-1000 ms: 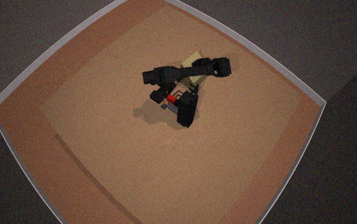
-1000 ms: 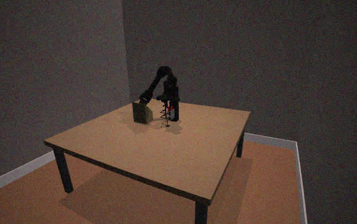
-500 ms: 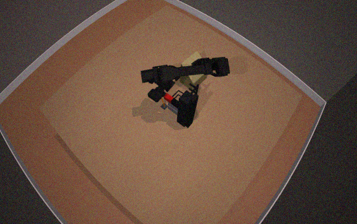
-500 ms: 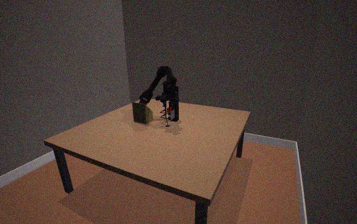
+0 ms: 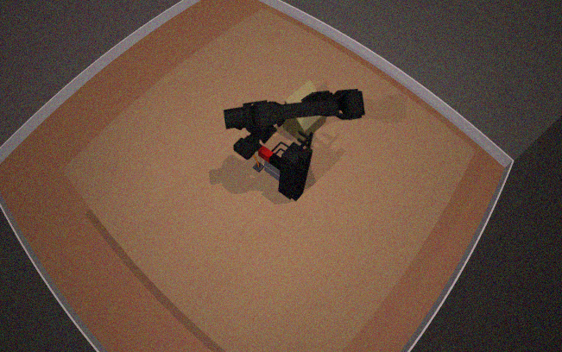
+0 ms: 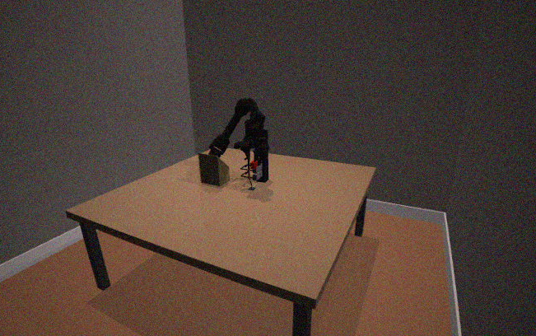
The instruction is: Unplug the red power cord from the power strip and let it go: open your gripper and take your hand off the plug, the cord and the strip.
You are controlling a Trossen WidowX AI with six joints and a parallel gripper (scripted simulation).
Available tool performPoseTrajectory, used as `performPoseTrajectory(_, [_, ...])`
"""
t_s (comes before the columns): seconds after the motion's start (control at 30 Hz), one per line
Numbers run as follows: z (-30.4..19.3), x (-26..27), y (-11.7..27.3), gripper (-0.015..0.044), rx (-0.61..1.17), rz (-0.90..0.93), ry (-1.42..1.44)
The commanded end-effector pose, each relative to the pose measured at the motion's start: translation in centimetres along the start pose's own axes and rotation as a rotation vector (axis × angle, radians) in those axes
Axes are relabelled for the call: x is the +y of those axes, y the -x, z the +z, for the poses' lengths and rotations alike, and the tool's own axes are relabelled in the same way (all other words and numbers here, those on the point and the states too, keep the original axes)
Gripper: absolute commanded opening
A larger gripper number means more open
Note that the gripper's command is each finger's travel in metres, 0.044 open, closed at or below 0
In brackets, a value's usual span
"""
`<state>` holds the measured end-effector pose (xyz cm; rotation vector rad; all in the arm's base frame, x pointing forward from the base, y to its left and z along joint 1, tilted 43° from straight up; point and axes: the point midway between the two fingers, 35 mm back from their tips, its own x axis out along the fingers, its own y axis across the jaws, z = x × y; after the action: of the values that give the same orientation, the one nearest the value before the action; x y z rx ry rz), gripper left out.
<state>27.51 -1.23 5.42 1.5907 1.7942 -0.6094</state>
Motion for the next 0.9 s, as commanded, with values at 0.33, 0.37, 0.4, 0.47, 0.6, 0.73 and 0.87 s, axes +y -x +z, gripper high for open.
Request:
performPoseTrajectory(0.33, [-1.9,-0.1,0.0,0.016,-0.003,-0.002,-0.006])
performPoseTrajectory(0.37, [-1.9,-0.1,0.0,0.016,-0.003,-0.002,-0.006])
performPoseTrajectory(0.4, [-1.9,-0.1,0.0,0.016,-0.003,-0.002,-0.006])
performPoseTrajectory(0.47, [-1.9,-0.1,-0.1,0.016,-0.003,-0.002,-0.006])
performPoseTrajectory(0.6, [-1.9,-0.1,-0.6,0.016,-0.002,-0.002,-0.006])
performPoseTrajectory(0.73, [-1.9,-0.1,-1.1,0.016,-0.002,-0.002,-0.006])
performPoseTrajectory(0.87, [-1.9,-0.1,-0.9,0.0081,-0.007,-0.003,0.002])
